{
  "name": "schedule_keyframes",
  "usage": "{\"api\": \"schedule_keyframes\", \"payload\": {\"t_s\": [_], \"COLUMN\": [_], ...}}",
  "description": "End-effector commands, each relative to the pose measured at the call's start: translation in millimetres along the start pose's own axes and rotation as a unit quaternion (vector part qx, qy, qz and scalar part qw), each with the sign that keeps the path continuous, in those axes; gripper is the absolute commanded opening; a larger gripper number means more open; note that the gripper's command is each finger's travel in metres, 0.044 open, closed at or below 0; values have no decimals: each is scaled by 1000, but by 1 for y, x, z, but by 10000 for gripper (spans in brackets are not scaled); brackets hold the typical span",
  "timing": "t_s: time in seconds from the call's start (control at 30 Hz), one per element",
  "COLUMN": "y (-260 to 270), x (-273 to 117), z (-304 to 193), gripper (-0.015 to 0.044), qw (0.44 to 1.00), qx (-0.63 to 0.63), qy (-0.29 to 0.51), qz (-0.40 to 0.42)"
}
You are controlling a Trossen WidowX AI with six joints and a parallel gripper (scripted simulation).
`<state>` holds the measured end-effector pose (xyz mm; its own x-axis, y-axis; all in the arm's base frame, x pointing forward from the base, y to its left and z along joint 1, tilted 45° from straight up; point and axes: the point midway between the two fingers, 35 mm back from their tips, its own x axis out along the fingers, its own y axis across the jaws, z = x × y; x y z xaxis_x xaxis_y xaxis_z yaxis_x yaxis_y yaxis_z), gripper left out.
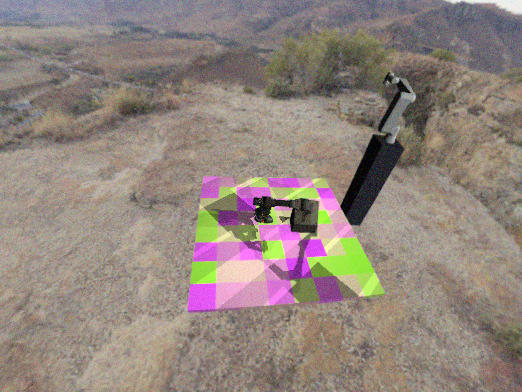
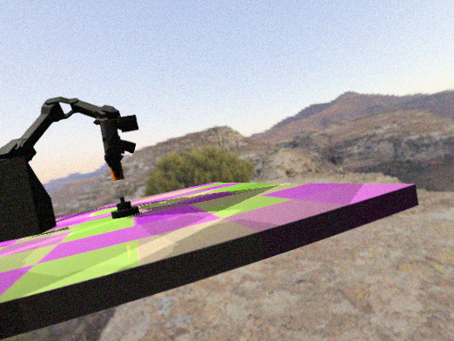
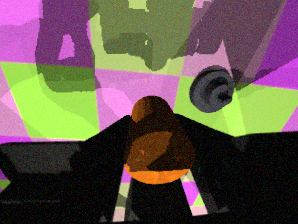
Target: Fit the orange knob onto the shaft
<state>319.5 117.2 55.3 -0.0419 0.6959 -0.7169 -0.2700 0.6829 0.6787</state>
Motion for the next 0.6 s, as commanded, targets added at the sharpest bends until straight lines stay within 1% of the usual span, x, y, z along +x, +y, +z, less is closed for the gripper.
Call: {"api": "schedule_keyframes", "payload": {"t_s": [0.0,0.57], "y": [-14,-68], "x": [2,15], "z": [3,4], "gripper": [0,0], "qw": [1000,1000], "qx": [-4,-5], "qy": [-2,-2], "qz": [-3,-2]}}
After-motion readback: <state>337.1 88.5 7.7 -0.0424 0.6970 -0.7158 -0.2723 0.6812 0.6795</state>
